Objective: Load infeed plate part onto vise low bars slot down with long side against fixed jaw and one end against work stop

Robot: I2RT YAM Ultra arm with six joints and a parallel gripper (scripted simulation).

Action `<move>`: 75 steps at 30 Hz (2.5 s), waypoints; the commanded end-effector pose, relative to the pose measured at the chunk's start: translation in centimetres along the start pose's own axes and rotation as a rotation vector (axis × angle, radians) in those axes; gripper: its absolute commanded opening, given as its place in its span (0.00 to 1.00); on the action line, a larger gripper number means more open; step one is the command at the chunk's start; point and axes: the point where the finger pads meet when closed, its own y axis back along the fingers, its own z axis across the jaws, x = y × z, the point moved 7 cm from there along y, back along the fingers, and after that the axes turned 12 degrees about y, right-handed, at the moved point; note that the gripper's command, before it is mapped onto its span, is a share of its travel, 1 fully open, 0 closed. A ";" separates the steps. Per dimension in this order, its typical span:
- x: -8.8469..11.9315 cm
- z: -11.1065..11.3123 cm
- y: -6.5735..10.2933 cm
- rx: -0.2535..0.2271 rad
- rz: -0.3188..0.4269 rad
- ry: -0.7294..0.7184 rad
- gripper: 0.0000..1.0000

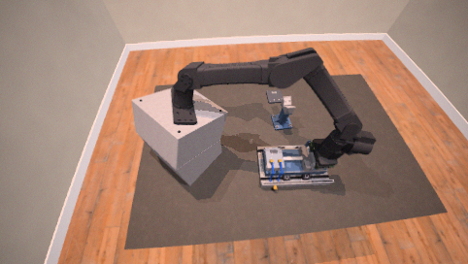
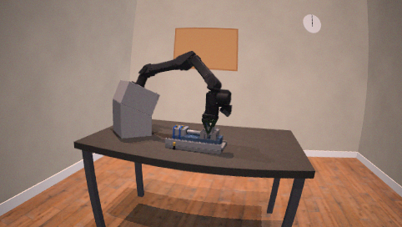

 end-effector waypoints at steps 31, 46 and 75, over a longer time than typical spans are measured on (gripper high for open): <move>-0.9 -0.5 1.1 0.018 -0.022 0.005 0.00; -1.0 -0.4 1.0 0.018 -0.023 0.007 0.00; -1.0 -0.4 1.0 0.018 -0.023 0.006 0.00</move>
